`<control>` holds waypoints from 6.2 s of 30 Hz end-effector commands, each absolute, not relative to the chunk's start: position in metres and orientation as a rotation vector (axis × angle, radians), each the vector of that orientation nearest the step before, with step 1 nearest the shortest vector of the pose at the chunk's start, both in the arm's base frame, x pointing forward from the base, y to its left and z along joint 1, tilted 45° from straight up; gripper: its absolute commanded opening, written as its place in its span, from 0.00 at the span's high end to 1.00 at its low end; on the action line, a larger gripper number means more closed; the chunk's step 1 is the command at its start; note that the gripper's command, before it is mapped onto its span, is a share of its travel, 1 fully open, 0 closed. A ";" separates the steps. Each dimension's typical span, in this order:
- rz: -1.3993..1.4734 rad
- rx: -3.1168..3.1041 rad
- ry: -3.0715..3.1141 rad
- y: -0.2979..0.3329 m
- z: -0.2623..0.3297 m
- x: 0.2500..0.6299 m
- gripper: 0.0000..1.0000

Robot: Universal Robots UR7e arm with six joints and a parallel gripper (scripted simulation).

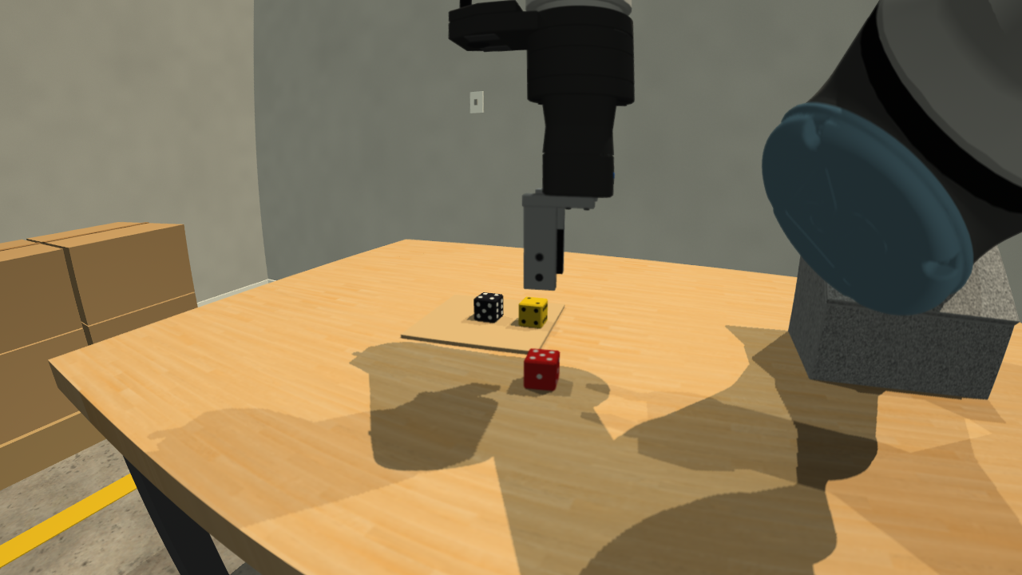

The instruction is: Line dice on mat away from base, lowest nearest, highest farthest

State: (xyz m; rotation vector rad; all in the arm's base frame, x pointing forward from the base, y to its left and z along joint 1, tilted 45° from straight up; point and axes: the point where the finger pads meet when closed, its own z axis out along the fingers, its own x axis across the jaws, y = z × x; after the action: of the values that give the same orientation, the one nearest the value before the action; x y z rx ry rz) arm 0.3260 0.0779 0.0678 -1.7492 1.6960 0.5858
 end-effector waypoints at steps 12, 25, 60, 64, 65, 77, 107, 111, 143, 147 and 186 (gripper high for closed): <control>0.590 -1.746 1.698 0.080 0.066 0.325 0.21; 0.592 -1.746 1.697 0.088 0.058 0.326 0.21; 0.592 -1.746 1.698 0.116 0.032 0.331 0.21; 0.591 -1.747 1.698 0.116 0.031 0.331 0.21; 0.591 -1.747 1.698 0.116 0.031 0.331 0.21; 0.587 -1.748 1.698 0.115 0.032 0.332 0.21; 0.588 -1.748 1.698 0.115 0.032 0.332 0.21; 0.592 -1.746 1.698 0.118 0.030 0.331 0.21; 0.586 -1.748 1.698 0.137 0.010 0.336 0.21; 0.587 -1.748 1.698 0.137 0.010 0.336 0.21; 0.587 -1.748 1.698 0.137 0.010 0.336 0.51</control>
State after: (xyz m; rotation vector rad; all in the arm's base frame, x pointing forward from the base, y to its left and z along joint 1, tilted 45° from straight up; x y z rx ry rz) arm 0.3356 0.1363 0.0101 -1.7477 1.6989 0.5853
